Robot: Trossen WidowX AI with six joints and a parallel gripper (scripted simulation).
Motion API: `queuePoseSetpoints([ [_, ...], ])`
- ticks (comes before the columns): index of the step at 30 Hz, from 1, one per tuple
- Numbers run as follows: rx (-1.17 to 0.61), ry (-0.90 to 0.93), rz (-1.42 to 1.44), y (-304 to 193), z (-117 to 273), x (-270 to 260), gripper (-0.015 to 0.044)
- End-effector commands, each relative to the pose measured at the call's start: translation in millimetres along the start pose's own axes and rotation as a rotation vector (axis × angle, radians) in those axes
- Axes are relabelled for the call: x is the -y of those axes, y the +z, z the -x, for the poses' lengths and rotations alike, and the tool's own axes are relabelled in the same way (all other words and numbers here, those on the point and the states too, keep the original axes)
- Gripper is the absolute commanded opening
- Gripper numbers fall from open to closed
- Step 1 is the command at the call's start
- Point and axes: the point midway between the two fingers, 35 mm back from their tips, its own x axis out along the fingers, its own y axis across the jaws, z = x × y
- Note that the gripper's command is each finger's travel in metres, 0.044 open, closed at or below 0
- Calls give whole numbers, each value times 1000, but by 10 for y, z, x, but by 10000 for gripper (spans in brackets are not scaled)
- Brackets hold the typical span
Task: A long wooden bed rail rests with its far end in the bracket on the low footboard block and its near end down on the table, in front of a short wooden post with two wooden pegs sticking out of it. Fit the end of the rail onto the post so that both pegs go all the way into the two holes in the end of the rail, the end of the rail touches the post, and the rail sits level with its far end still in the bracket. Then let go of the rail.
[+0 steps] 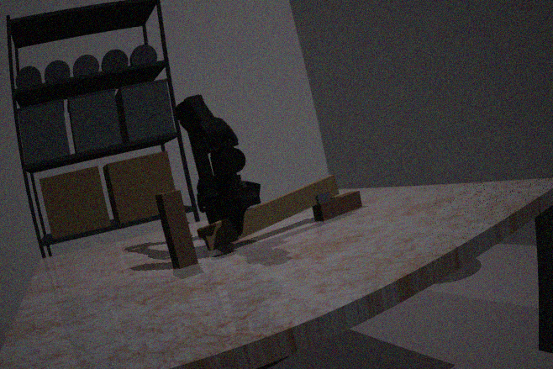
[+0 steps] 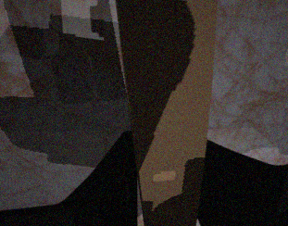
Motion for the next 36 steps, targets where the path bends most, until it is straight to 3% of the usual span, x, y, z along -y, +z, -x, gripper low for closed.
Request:
queuePoseSetpoints([
  [1, 2, -15, 1, 3, 67, 47, 0],
  [36, 2, -15, 1, 2, 242, 50, 0],
])
